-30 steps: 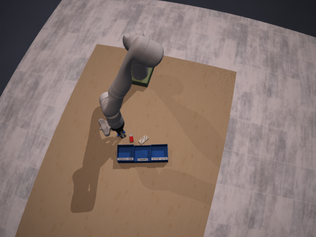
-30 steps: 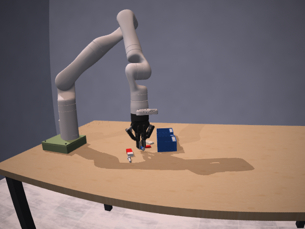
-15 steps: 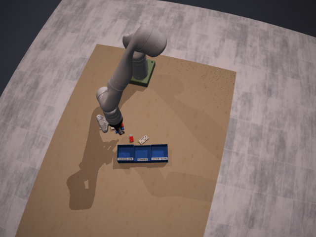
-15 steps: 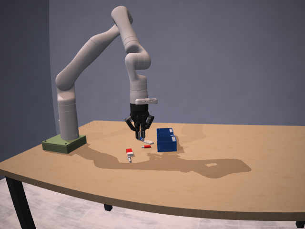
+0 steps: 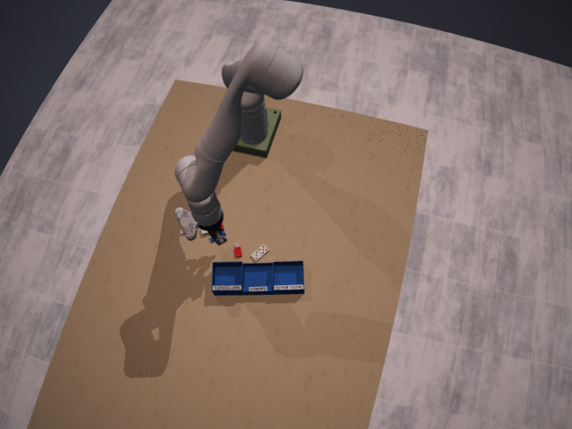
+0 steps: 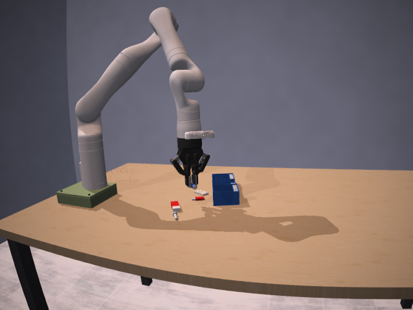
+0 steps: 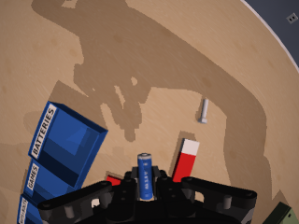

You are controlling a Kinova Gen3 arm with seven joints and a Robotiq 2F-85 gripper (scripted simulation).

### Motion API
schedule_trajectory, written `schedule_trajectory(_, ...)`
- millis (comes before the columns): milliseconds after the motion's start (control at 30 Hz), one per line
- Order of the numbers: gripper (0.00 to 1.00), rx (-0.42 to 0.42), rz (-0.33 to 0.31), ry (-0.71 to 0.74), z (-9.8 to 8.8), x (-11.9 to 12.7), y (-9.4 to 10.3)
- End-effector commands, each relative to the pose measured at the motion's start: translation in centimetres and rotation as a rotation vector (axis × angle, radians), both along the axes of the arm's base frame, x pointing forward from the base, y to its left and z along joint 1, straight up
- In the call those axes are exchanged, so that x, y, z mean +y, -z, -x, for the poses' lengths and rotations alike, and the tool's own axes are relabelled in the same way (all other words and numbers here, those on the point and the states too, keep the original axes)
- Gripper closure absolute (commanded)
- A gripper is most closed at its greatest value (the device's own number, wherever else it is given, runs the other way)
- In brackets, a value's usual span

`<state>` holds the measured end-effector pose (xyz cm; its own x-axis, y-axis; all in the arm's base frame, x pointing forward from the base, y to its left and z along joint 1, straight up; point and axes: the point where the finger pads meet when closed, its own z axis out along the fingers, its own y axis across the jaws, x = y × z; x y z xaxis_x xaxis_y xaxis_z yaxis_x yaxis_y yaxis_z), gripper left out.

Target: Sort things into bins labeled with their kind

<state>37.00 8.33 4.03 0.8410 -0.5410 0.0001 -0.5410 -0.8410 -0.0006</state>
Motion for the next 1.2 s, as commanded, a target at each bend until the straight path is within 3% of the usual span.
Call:
schedule_trajectory(0,0.91,-0.001,-0.001,0.0,0.0,0.0,-0.1)
schedule_trajectory(367,0.91,-0.001,-0.001,0.0,0.0,0.0,-0.8)
schedule_trajectory(500,0.91,-0.001,-0.001,0.0,-1.7,1.6,-0.8)
schedule_trajectory(867,0.91,-0.001,-0.003,0.52,-6.6,6.1,-0.8)
schedule_trajectory(1167,0.91,-0.001,-0.002,0.525,-7.8,7.1,-0.8)
